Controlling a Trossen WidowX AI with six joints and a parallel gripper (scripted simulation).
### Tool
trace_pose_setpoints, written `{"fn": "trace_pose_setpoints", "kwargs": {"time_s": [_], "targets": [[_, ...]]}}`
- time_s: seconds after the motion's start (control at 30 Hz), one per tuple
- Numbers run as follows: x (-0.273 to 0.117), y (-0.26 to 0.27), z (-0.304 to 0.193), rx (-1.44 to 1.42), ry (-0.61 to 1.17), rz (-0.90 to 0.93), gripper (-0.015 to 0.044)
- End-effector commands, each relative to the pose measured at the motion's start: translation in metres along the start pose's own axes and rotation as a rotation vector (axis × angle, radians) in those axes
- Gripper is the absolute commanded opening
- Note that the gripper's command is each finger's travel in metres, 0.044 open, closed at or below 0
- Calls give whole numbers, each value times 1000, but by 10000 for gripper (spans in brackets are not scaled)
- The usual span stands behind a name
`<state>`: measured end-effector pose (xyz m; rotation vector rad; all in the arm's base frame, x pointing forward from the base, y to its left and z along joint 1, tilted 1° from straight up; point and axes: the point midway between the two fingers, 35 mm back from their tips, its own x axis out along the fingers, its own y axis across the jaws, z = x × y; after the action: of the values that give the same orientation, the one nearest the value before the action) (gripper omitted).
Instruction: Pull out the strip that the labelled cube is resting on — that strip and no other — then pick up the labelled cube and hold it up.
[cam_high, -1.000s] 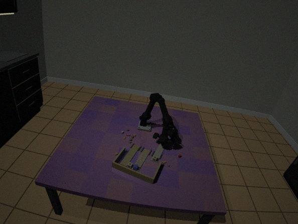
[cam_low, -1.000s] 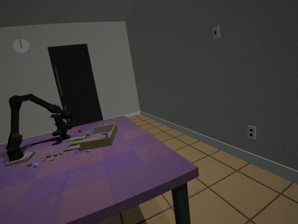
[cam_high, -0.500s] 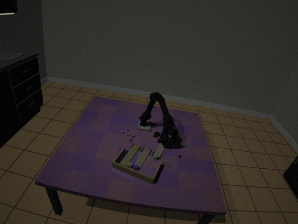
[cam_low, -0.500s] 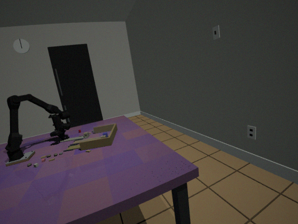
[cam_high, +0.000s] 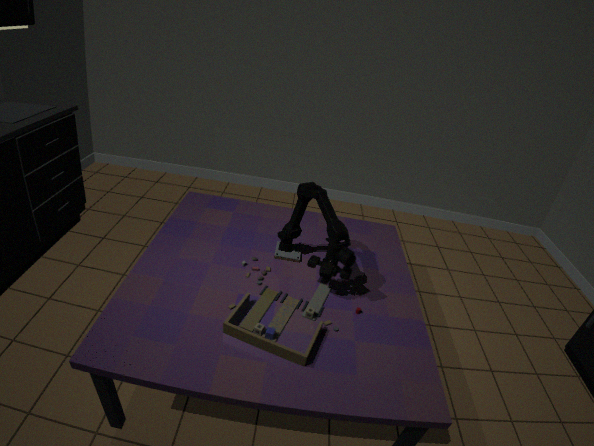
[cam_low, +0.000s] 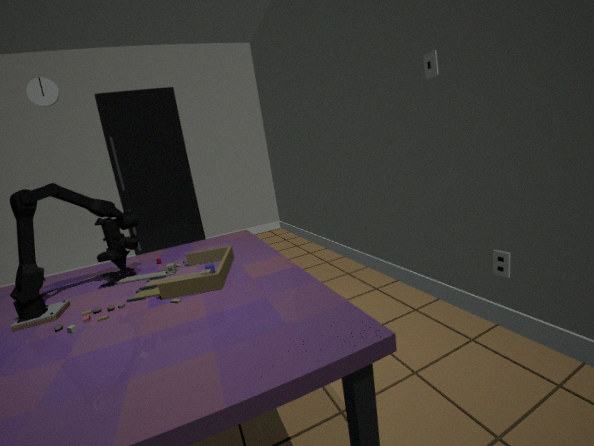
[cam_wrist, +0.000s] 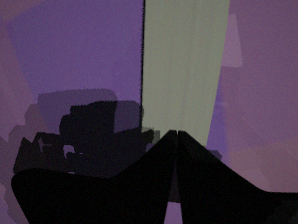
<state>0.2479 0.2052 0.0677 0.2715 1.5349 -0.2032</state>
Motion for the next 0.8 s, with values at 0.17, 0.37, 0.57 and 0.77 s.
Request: {"fn": "trace_pose_setpoints", "kwargs": {"time_s": [0.17,0.37,0.57,0.77], "targets": [[-7,0,29,-74,7,-4,184],[-11,0,52,-74,4,-4,341],[-16,0,74,-74,2,-4,440],[-20,0,96,-74,0,-4,440]]}}
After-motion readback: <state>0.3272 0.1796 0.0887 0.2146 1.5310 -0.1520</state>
